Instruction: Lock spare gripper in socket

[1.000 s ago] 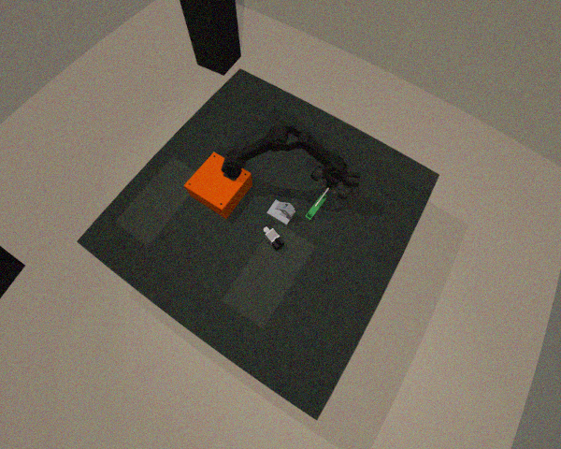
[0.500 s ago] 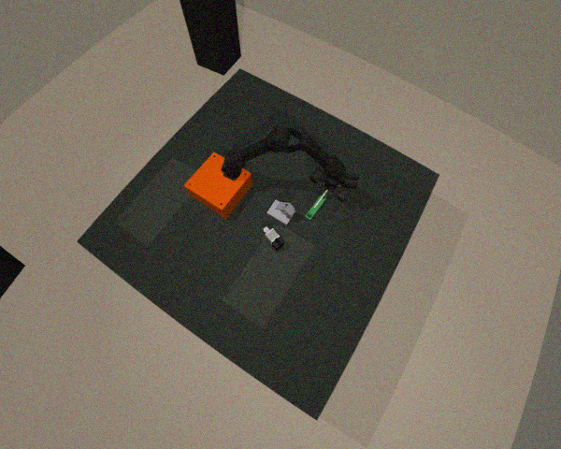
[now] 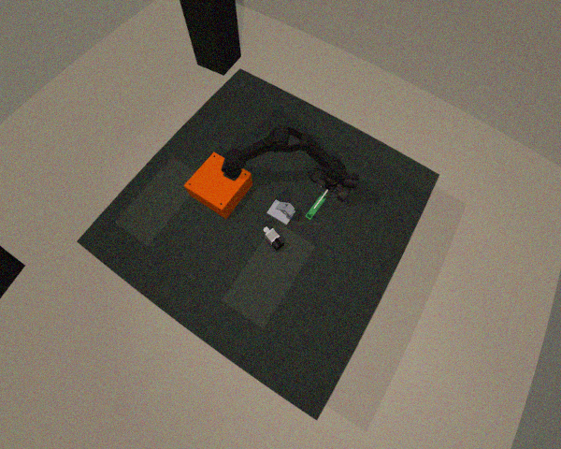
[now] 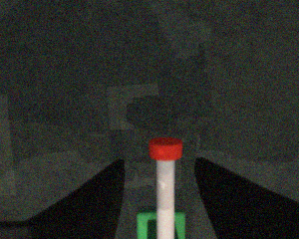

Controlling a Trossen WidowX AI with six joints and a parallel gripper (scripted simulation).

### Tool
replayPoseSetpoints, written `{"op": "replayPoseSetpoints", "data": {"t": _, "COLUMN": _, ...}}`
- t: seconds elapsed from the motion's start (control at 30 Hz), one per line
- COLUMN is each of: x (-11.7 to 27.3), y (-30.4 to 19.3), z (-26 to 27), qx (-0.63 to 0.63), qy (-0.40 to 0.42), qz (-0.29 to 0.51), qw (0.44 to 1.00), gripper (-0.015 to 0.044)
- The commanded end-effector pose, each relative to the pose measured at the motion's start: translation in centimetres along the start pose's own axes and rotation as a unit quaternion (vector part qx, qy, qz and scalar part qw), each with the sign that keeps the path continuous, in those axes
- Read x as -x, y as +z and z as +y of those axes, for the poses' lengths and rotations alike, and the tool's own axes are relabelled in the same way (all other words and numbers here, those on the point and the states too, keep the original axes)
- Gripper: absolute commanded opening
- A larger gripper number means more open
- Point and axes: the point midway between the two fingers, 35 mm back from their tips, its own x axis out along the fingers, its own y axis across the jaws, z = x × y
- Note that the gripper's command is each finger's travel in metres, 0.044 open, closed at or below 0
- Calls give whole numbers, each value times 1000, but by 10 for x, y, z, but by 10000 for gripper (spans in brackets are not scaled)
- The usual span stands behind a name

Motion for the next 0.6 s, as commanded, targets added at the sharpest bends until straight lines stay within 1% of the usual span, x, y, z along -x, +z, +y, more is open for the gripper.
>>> {"op": "replayPoseSetpoints", "data": {"t": 0.0, "x": 6, "y": 2, "z": 0, "qx": 0, "qy": 0, "qz": 0, "qw": 1000, "gripper": 200}}
{"op": "replayPoseSetpoints", "data": {"t": 0.57, "x": 41, "y": 8, "z": 7, "qx": -7, "qy": 15, "qz": 8, "qw": 1000, "gripper": 200}}
